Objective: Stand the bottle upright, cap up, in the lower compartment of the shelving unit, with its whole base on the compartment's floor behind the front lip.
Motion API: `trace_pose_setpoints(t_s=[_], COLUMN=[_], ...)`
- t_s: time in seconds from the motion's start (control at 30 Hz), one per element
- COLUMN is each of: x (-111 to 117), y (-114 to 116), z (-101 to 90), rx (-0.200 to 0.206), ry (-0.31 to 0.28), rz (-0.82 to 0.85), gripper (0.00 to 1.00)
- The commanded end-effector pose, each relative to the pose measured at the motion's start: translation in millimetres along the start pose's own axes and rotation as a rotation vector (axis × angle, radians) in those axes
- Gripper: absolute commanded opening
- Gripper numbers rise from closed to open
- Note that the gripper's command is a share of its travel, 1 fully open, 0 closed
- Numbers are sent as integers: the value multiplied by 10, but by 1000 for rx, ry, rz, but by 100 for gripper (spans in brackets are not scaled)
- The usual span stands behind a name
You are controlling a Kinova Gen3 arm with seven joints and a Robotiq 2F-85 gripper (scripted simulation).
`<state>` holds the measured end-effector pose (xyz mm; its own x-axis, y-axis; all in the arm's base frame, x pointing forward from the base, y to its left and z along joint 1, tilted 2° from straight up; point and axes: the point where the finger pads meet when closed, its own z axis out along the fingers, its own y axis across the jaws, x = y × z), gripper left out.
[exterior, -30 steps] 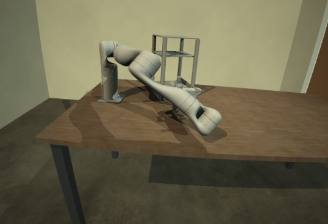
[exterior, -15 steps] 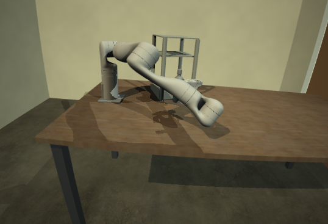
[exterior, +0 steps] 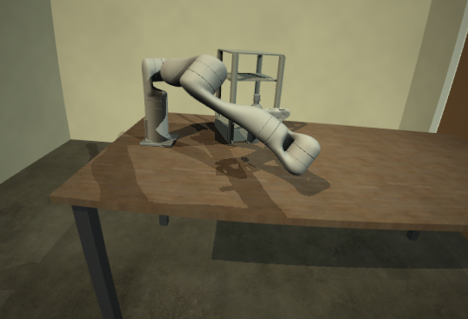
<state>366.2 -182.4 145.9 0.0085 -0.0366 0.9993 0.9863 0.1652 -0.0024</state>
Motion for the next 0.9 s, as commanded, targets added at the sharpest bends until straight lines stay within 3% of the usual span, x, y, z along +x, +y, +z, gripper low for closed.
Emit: trace_pose_setpoints(t_s=[0.0,0.43,0.87], x=[31,31,30], y=[5,6,5], z=[-9,18,231], rx=[-6,-6,-6], ry=[-1,-1,-1], rz=[1,1,2], gripper=[0,0,0])
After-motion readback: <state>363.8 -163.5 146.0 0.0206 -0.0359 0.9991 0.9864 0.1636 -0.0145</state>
